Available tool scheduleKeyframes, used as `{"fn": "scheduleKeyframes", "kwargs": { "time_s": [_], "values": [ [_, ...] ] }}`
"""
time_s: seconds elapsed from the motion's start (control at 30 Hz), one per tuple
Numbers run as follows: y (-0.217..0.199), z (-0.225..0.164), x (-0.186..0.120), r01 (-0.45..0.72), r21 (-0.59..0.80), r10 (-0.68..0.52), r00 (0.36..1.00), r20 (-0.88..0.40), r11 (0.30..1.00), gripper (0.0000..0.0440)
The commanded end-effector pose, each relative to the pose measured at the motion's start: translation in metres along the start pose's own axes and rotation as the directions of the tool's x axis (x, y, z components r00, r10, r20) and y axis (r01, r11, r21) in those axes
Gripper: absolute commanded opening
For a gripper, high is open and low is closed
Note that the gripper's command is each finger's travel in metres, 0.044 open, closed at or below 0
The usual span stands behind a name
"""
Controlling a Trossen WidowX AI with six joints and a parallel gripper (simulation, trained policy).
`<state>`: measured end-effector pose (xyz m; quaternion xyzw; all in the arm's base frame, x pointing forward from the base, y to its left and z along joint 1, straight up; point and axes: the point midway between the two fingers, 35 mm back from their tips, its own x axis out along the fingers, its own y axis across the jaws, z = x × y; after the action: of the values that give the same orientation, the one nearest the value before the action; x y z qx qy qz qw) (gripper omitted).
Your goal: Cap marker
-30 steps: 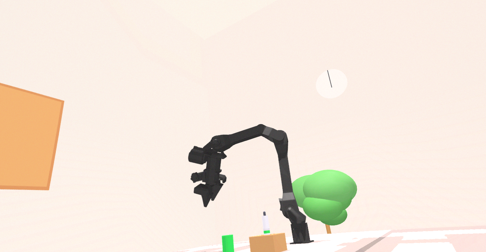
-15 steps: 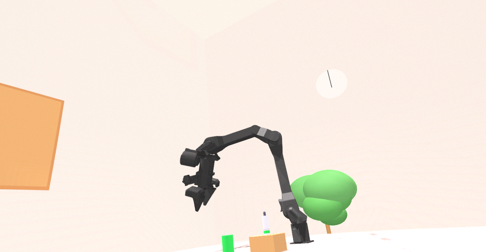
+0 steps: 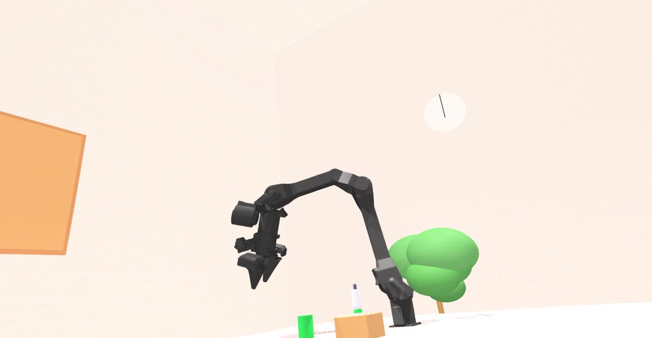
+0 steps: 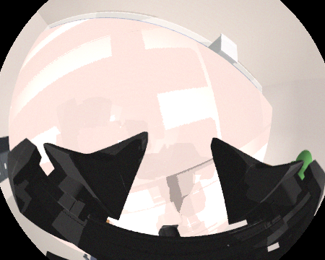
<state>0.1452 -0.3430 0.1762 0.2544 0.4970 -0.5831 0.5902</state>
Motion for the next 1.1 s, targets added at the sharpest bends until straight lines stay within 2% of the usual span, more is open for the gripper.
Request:
{"fn": "scheduleKeyframes", "kwargs": {
  "time_s": [0.0, 1.07],
  "values": [
    [0.011, 0.001, 0.002, -0.015, 0.001, 0.015, 1.000, -0.010, 1.000, 0.0310],
    [0.114, -0.011, -0.008, -0.146, 0.039, 0.148, 0.987, -0.065, 0.989, 0.0313]
  ]
}}
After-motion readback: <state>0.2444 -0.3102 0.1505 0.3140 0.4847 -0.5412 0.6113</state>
